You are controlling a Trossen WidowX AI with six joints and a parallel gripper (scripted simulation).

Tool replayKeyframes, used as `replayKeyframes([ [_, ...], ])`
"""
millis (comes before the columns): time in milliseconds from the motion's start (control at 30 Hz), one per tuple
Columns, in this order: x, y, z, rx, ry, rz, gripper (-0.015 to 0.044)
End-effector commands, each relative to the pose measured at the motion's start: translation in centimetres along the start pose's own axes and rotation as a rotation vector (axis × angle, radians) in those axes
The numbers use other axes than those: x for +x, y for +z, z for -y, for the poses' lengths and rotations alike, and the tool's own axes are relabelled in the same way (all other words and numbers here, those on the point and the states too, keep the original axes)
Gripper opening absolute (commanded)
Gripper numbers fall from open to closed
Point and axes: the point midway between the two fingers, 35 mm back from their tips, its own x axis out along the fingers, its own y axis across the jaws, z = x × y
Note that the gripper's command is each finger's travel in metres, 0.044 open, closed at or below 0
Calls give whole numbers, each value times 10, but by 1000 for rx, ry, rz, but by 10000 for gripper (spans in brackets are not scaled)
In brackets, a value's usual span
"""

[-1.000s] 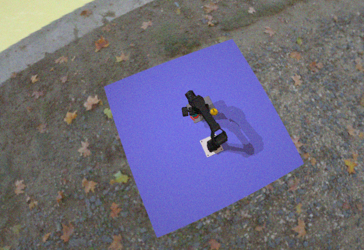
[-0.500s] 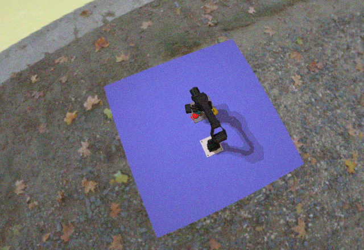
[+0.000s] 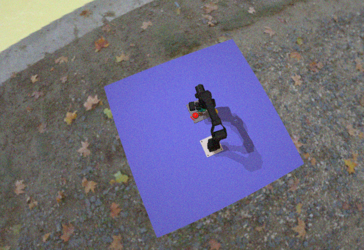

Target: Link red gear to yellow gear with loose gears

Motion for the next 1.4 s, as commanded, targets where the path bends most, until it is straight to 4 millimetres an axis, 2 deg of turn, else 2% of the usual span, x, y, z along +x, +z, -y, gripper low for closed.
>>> replayKeyframes([
  [0,5,5,9,-4,4,-4,0],
  [1033,32,25,81,-13,0,-3,0],
  [1367,30,25,83,-75,0,-3,0],
])
